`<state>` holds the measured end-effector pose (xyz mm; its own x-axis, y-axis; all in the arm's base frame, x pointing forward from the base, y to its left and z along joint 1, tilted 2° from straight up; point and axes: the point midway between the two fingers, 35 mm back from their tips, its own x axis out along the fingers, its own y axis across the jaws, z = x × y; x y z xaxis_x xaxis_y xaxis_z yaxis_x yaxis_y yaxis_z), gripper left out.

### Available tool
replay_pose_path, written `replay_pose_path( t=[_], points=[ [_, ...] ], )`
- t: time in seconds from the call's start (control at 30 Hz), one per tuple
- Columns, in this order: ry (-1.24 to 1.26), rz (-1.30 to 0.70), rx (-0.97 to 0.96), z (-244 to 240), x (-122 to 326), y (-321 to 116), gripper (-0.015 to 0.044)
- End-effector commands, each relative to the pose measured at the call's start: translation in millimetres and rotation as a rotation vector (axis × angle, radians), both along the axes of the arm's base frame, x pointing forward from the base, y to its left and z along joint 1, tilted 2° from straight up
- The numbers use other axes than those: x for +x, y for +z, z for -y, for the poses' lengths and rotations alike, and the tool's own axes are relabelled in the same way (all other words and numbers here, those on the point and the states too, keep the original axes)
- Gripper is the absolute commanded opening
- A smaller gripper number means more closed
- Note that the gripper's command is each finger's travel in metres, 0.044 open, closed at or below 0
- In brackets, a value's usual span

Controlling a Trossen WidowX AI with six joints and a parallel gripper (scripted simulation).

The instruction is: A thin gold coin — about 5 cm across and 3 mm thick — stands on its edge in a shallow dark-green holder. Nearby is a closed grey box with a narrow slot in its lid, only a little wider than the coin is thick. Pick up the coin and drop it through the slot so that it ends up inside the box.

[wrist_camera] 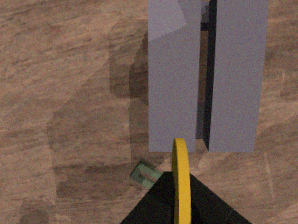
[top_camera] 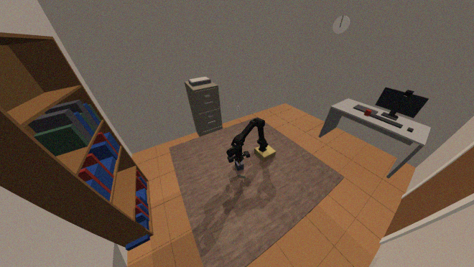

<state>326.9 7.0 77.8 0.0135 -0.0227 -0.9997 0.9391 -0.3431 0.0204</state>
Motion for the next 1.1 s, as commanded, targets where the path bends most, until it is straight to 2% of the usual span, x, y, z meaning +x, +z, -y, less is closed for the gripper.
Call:
replay_pose_path(
  t=[0.0, 0.43, 1.07],
  points=[
    [0.003, -0.002, -0.003, 9, -8, -1, 0.0000],
    [0.001, -0.006, -0.004, 33, -29, -2, 0.0000],
    [0.002, -0.005, -0.001, 33, -28, -2, 0.0000]
  ],
)
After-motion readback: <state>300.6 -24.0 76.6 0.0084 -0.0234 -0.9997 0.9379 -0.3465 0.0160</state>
